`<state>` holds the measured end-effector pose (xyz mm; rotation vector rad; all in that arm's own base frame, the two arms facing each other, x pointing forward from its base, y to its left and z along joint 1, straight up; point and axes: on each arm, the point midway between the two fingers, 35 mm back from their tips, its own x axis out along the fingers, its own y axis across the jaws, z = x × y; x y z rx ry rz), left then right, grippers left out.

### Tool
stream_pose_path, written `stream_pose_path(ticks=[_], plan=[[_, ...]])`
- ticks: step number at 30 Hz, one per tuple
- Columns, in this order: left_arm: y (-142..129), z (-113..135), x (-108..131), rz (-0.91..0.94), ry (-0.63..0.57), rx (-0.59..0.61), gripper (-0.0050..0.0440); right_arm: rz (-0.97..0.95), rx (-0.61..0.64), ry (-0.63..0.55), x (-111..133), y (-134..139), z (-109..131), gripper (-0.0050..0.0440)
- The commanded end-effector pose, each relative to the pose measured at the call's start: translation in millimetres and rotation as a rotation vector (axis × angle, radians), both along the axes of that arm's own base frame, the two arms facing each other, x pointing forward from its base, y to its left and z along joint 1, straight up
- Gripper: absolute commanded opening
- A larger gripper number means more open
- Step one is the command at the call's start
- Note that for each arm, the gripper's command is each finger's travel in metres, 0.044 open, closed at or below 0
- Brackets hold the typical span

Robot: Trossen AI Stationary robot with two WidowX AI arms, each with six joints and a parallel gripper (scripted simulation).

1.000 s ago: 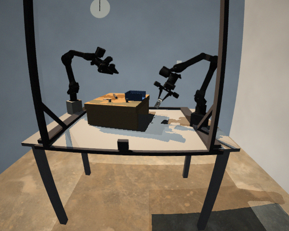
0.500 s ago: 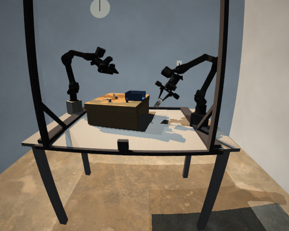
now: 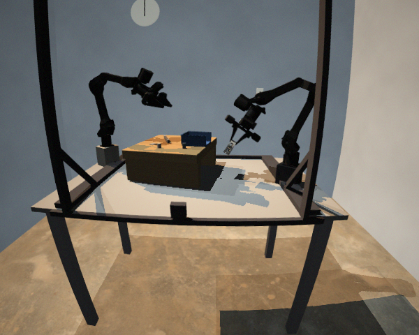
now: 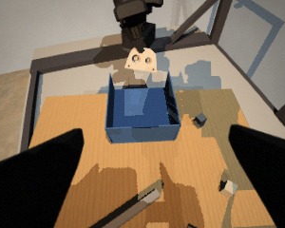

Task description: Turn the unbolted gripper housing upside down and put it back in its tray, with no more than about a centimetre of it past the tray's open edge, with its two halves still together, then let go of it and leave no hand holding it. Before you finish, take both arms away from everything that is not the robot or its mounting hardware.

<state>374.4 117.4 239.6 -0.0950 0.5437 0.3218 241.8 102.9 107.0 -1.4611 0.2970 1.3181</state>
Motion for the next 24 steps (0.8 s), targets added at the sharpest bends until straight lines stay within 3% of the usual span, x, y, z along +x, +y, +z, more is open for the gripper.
stream_pose_path(ticks=[1,24], plan=[[-0.2,9.0,-0.2,-0.005,-0.022,0.011,0.0435,0.005,0.007,-0.026,3.3,1.1,11.6,0.0113],[-0.2,9.0,-0.2,-0.005,-0.022,0.011,0.0435,0.005,0.007,-0.026,2.9,1.0,32.5,0.0113]])
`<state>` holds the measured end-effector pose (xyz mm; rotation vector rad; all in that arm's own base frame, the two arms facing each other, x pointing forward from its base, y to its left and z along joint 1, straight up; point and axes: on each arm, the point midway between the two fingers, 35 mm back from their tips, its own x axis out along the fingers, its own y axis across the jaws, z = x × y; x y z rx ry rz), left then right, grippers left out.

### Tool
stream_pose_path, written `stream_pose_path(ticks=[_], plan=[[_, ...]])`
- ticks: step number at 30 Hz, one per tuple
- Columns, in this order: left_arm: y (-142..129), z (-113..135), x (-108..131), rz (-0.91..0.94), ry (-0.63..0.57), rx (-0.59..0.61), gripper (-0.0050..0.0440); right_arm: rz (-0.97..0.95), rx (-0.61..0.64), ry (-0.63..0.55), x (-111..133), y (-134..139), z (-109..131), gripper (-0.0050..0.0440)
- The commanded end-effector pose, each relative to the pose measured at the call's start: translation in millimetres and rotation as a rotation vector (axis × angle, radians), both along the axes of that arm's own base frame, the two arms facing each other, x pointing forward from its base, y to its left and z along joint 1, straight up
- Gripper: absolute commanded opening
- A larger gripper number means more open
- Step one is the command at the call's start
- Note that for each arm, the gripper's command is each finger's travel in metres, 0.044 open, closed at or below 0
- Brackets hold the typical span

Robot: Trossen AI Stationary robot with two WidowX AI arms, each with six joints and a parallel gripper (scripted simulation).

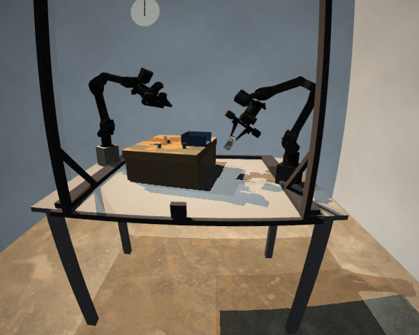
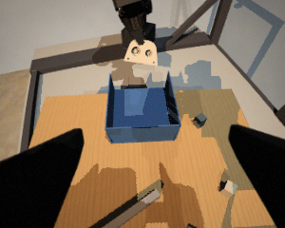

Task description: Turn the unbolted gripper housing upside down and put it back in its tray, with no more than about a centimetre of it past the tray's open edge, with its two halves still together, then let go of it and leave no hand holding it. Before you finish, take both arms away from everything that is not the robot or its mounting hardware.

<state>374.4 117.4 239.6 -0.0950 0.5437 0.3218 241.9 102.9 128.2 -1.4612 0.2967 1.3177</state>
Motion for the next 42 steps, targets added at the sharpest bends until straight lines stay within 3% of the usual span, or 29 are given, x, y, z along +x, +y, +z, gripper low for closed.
stream_pose_path(ticks=[1,42], plan=[[-0.2,9.0,-0.2,-0.005,-0.022,0.011,0.0435,0.005,0.007,-0.025,2.9,1.0,12.2,0.0113],[-0.2,9.0,-0.2,-0.005,-0.022,0.011,0.0435,0.005,0.007,-0.025,2.4,0.9,47.1,0.0113]])
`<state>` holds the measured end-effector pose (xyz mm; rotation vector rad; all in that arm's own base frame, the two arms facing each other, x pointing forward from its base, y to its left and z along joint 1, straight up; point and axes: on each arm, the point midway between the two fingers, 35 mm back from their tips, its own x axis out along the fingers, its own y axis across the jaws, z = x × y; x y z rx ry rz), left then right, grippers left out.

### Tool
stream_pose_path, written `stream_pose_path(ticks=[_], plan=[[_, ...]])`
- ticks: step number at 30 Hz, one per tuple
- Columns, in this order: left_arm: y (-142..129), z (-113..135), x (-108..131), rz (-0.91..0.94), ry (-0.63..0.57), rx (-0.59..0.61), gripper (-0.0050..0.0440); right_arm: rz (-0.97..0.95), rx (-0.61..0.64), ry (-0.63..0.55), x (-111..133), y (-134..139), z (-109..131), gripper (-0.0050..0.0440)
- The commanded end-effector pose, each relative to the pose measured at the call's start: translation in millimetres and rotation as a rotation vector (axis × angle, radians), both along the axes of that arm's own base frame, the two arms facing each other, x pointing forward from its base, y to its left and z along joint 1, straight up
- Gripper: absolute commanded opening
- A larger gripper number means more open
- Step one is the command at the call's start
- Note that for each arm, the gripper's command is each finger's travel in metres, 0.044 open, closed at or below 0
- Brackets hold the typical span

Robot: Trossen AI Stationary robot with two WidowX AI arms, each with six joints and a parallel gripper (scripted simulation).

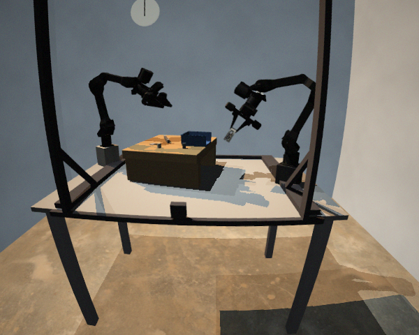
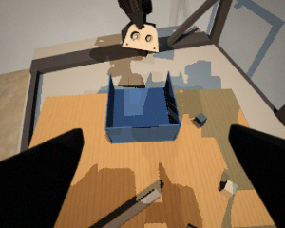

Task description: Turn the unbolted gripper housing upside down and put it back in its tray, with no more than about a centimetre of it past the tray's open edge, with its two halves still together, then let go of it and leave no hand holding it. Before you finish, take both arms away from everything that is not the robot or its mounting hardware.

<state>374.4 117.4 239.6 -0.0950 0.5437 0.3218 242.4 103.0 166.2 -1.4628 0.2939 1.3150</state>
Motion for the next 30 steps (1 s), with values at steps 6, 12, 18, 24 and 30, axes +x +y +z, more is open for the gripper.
stream_pose_path(ticks=[6,12,18,24,30], plan=[[-0.2,9.0,-0.2,-0.005,-0.022,0.011,0.0435,0.005,0.006,-0.022,1.7,0.8,15.1,0.0113],[-0.2,9.0,-0.2,-0.005,-0.022,0.011,0.0435,0.005,0.006,-0.022,1.6,0.8,21.1,0.0113],[-0.2,9.0,-0.2,-0.005,-0.022,0.011,0.0435,0.005,0.006,-0.022,1.6,0.8,25.0,0.0113],[-0.2,9.0,-0.2,-0.005,-0.022,0.011,0.0435,0.005,0.006,-0.022,1.5,0.8,31.0,0.0113],[-0.2,9.0,-0.2,-0.005,-0.022,0.011,0.0435,0.005,0.006,-0.022,1.4,0.8,36.9,0.0113]])
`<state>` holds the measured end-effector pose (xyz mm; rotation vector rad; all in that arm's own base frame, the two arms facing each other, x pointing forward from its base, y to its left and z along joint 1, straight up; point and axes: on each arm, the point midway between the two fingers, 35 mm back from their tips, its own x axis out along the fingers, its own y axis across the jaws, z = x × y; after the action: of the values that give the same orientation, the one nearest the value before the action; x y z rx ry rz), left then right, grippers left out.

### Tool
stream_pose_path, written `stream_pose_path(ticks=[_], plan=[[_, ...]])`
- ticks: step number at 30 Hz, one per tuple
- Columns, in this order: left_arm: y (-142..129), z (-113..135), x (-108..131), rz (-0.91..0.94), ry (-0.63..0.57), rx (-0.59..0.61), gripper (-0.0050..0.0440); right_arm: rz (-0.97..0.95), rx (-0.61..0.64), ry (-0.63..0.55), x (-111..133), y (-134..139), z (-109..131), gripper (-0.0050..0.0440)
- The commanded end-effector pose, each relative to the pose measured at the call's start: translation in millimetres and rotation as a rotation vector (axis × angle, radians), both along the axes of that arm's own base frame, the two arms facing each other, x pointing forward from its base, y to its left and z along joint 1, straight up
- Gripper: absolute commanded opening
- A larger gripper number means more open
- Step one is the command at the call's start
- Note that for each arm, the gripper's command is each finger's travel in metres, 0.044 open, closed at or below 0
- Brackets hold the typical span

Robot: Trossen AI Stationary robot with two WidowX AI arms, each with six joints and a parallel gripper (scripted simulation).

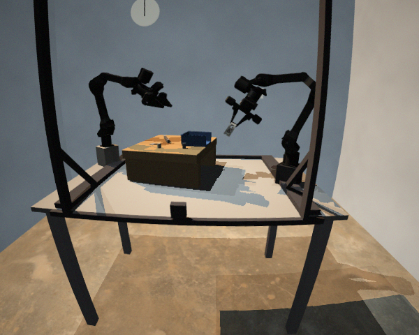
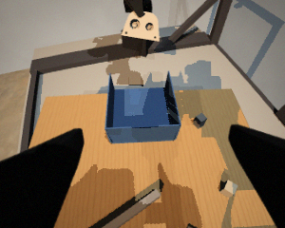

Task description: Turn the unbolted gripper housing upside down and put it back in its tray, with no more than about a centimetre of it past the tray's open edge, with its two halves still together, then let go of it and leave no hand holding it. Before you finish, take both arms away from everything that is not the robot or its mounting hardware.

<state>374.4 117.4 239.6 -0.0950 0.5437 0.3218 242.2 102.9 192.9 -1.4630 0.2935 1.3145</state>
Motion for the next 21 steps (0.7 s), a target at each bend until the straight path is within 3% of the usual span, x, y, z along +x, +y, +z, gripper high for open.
stream_pose_path(ticks=[1,21], plan=[[-0.2,9.0,-0.2,-0.005,-0.022,0.011,0.0435,0.005,0.006,-0.021,1.6,0.8,11.2,0.0113],[-0.2,9.0,-0.2,-0.005,-0.022,0.011,0.0435,0.005,0.006,-0.021,4.2,1.8,17.5,0.0113]])
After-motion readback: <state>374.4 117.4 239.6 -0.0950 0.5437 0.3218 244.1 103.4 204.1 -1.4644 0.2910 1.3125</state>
